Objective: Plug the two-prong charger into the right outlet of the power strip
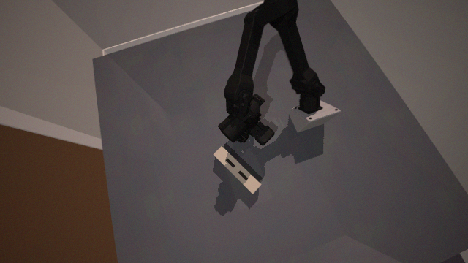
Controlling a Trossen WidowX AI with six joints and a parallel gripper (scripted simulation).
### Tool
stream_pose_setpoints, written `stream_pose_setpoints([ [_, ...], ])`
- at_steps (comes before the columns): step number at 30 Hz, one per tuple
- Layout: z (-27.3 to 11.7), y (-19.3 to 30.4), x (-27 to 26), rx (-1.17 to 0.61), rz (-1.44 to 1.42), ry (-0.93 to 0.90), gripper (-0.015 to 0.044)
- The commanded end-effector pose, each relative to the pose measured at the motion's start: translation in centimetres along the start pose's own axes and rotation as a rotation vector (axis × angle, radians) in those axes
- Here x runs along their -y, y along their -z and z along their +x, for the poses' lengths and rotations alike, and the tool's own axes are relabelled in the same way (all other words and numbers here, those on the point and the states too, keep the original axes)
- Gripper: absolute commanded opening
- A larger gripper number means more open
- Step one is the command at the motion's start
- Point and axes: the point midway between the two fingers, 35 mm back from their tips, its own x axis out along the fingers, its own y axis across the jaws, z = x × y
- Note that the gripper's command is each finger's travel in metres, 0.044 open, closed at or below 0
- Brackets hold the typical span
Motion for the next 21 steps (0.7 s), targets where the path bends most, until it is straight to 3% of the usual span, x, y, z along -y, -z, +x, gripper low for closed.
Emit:
stream_pose_setpoints([
  [1,0.1,-0.7,-0.7,0.005,-0.003,-0.002,0.0],
  [21,1.4,-2.5,-3.7,0.005,-0.03,0.002,0.0],
])
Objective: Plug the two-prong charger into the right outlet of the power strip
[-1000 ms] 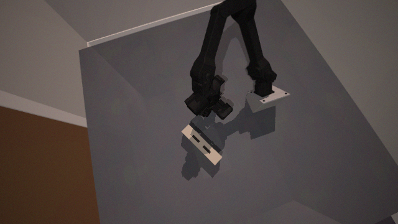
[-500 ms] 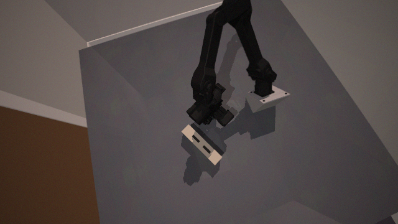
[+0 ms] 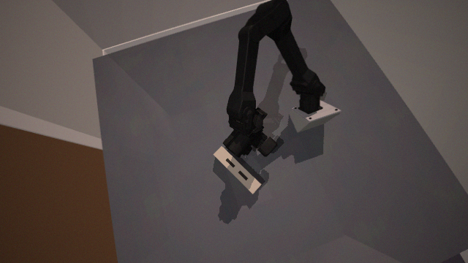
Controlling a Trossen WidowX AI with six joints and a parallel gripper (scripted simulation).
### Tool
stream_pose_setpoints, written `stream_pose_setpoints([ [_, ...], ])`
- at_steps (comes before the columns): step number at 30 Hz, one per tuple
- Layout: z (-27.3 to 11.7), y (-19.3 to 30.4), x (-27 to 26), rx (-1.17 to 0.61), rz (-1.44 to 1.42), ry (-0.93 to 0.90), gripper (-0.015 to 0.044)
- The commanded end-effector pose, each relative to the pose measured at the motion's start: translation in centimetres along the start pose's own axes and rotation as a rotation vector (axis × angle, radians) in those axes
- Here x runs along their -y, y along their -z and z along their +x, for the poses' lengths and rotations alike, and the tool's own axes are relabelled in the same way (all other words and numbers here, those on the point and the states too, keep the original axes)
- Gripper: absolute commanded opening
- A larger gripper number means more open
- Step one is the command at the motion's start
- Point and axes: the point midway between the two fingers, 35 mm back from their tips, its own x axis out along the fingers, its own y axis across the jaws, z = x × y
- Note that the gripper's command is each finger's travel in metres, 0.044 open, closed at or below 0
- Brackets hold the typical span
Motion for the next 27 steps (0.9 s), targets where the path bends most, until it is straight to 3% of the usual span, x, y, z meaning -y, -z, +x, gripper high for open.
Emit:
stream_pose_setpoints([
  [1,0.0,-0.5,-0.4,0.005,0.0,-0.001,0.0],
  [27,-0.1,-3.4,-0.8,0.006,-0.003,-0.001,0.0],
])
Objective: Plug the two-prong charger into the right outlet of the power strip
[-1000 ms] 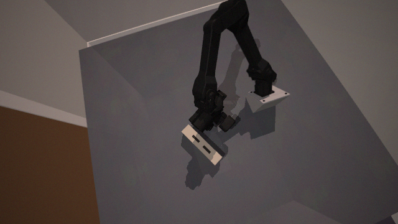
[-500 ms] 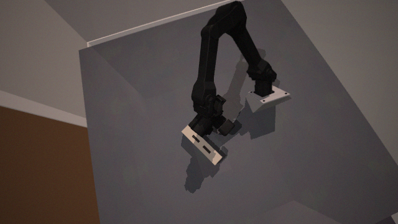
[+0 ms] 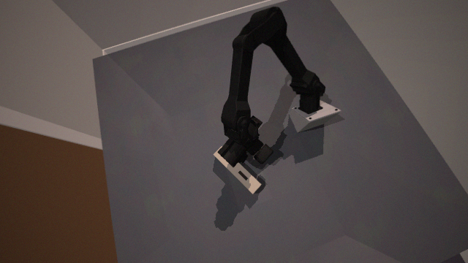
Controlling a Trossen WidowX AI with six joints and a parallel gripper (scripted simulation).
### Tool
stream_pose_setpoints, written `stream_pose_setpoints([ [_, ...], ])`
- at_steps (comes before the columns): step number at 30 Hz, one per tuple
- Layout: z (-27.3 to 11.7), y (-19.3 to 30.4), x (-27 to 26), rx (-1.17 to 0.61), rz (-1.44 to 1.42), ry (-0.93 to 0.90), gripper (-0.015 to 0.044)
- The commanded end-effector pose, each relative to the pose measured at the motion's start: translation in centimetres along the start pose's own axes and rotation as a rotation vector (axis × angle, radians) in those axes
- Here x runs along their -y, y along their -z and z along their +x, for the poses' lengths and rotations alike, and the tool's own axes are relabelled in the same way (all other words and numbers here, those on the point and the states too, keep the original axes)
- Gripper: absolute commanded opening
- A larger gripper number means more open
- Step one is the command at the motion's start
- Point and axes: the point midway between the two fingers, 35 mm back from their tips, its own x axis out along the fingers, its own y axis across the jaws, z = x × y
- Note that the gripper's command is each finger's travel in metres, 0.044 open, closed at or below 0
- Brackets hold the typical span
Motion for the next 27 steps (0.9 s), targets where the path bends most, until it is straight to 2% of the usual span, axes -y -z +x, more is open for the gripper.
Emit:
stream_pose_setpoints([
  [1,-0.1,-0.6,-0.2,0.001,0.001,-0.002,0.0],
  [27,0.0,-3.0,-0.6,0.002,-0.001,-0.002,0.0],
])
